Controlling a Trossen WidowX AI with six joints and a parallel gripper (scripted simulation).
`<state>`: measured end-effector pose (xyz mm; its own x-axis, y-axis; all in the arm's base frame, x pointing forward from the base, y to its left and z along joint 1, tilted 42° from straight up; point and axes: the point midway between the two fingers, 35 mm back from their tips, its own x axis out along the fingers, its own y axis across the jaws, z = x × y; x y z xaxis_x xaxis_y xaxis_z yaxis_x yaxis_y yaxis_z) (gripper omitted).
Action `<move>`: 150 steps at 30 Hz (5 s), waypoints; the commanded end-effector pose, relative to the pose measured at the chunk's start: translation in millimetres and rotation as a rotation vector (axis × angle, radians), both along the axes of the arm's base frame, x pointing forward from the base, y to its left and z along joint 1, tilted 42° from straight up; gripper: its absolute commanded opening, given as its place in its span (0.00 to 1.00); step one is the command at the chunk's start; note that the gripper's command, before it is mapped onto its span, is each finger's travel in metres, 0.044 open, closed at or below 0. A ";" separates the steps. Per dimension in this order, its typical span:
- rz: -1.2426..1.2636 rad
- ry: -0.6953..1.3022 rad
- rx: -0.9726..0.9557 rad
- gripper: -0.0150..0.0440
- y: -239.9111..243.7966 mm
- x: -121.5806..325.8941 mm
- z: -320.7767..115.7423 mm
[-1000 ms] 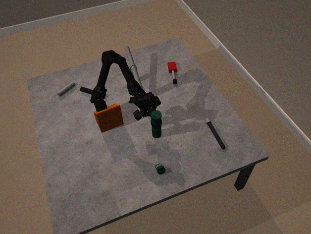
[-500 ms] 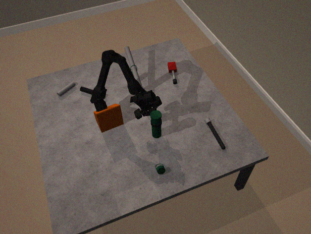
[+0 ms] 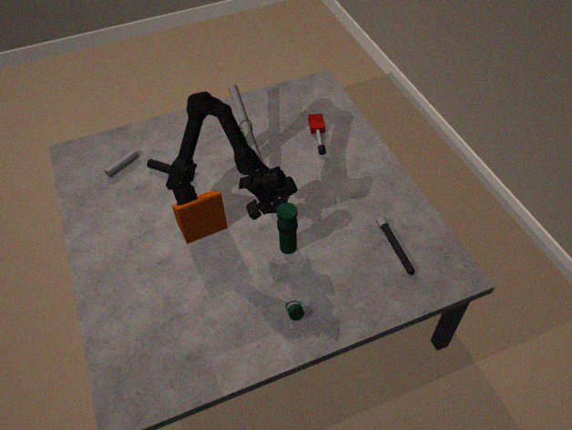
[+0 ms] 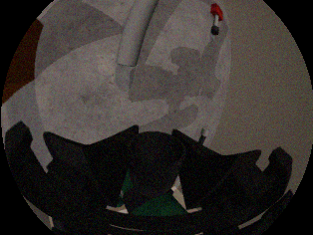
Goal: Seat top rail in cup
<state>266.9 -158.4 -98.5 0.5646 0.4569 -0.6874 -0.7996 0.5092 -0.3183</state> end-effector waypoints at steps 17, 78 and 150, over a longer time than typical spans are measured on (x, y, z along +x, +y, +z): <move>-0.002 0.002 0.000 0.97 -0.1 2.2 15.7; 0.104 0.448 0.213 1.00 103.3 43.7 173.2; 0.344 0.374 0.121 1.00 191.3 58.1 86.9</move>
<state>326.0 28.2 -7.7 0.0974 0.6576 -0.7471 -0.9750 0.2137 0.0609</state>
